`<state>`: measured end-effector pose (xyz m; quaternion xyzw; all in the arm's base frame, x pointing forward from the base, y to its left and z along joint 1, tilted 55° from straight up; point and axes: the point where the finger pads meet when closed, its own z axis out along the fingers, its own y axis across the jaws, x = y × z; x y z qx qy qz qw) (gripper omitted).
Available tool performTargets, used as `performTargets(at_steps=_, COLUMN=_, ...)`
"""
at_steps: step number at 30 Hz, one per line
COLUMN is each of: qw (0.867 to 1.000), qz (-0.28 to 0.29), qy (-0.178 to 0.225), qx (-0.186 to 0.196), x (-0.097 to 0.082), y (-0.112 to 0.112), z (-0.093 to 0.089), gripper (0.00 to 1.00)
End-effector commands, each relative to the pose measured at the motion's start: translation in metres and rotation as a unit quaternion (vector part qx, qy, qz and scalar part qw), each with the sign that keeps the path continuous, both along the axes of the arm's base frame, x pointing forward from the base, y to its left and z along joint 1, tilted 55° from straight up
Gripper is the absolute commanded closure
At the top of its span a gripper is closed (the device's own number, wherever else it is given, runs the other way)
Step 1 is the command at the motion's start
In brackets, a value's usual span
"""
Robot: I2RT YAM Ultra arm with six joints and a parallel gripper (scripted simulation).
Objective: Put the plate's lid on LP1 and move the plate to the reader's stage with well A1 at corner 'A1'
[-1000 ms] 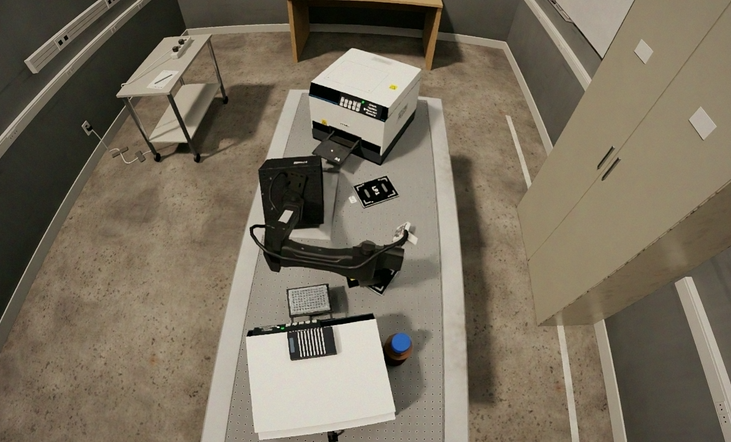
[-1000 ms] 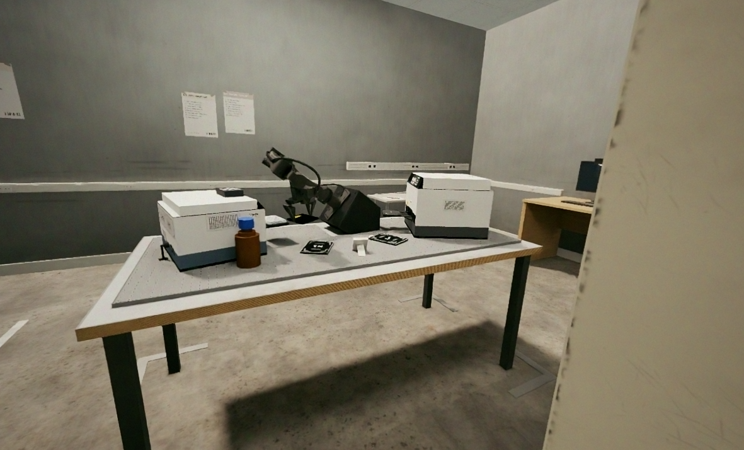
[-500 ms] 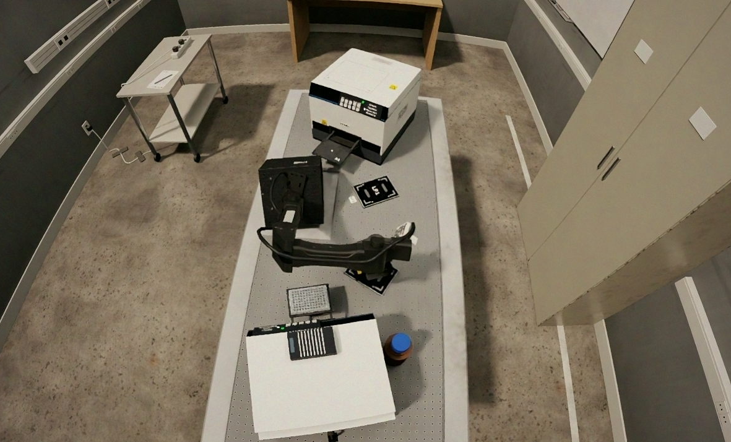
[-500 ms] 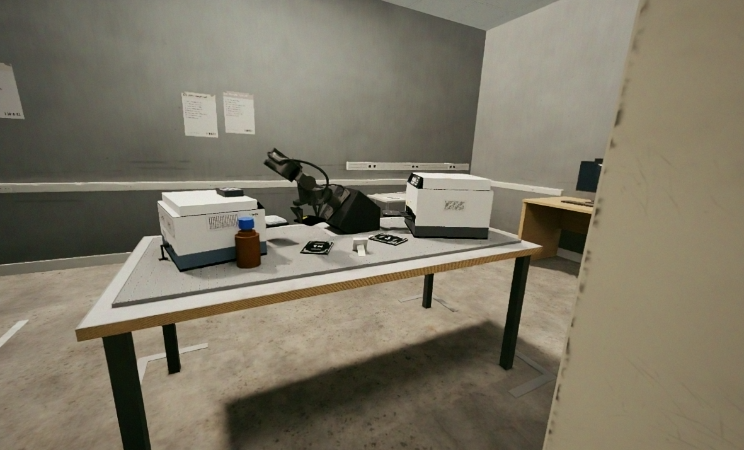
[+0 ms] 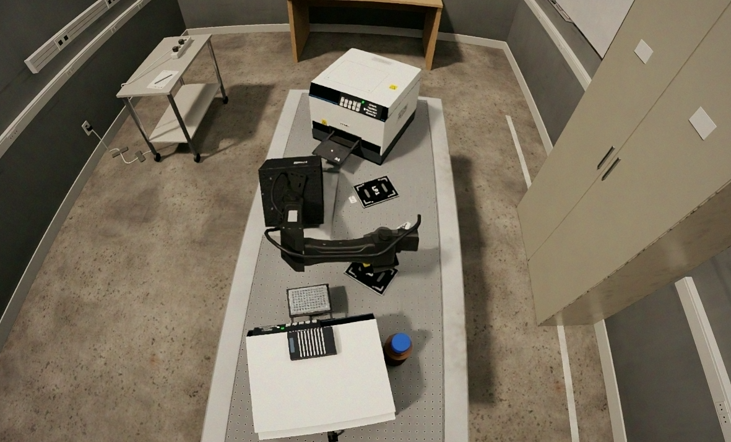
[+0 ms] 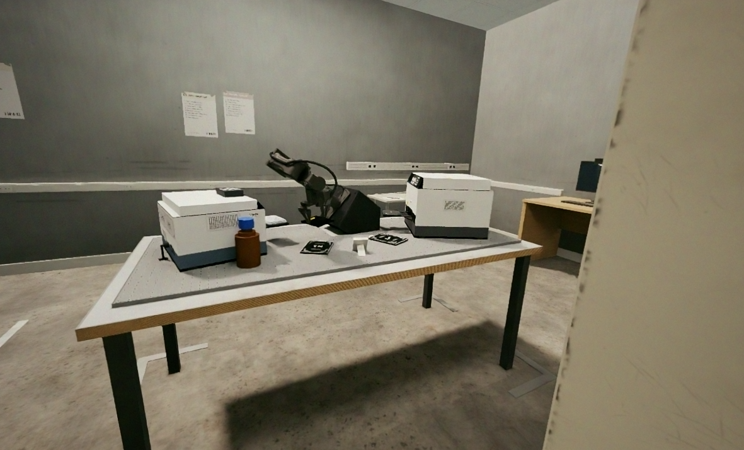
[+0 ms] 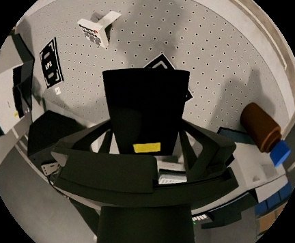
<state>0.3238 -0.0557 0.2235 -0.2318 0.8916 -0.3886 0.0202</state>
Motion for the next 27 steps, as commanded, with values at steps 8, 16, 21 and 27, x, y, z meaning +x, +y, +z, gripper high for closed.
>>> performTargets(at_steps=8, qw=1.000, qz=0.011, qy=-0.013, qx=0.004, x=0.022, y=0.027, z=-0.015, gripper=0.15)
performTargets(at_steps=16, qw=1.000, qz=0.011, qy=-0.013, qx=0.003, x=0.028, y=0.037, z=-0.026, gripper=0.15)
performTargets(at_steps=21, qw=1.000, qz=0.014, qy=-0.007, qx=-0.001, x=0.032, y=0.045, z=-0.035, gripper=0.15)
performTargets(at_steps=27, qw=1.000, qz=0.014, qy=-0.007, qx=0.001, x=0.035, y=0.052, z=-0.044, gripper=0.15)
